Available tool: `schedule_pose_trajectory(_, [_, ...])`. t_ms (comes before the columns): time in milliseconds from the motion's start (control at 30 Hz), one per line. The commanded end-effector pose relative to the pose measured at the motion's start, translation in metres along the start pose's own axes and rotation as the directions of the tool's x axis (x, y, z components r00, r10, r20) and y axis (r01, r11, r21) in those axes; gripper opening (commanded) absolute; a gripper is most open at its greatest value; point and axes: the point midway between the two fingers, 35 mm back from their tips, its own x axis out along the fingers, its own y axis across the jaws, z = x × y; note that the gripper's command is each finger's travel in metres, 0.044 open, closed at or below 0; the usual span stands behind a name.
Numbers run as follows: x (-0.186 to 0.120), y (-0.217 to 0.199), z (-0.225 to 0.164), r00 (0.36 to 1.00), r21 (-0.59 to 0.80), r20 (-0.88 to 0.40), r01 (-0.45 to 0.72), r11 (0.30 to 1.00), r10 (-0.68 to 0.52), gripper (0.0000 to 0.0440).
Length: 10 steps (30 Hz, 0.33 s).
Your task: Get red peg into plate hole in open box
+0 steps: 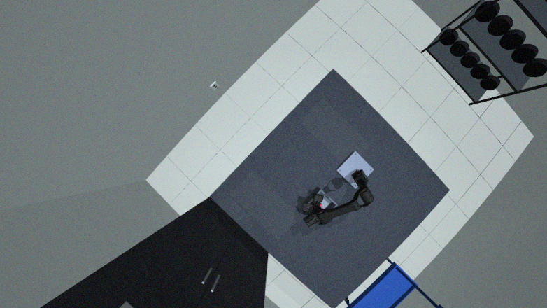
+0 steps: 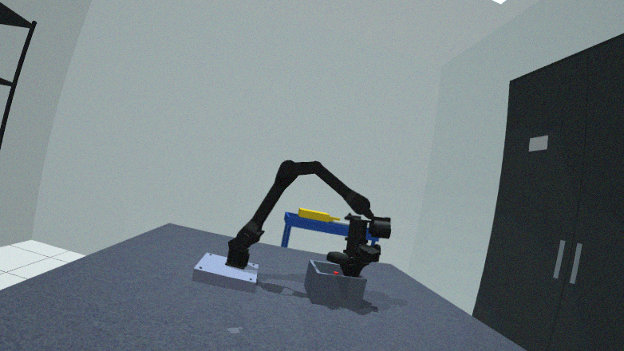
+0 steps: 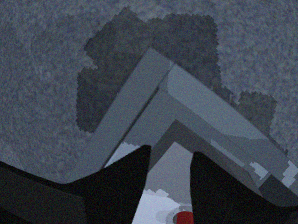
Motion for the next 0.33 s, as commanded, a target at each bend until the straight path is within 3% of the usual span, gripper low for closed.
schedule_pose_trajectory(0, [0.005,-0.002,0.005,1.0,-0.006,-0.021,0.013,1.0,-0.013,0.0108])
schedule_pose_trajectory(300, [0.007,-0.011,0.021,0.999,-0.005,-0.036,0.034,0.999,-0.035,0.0106])
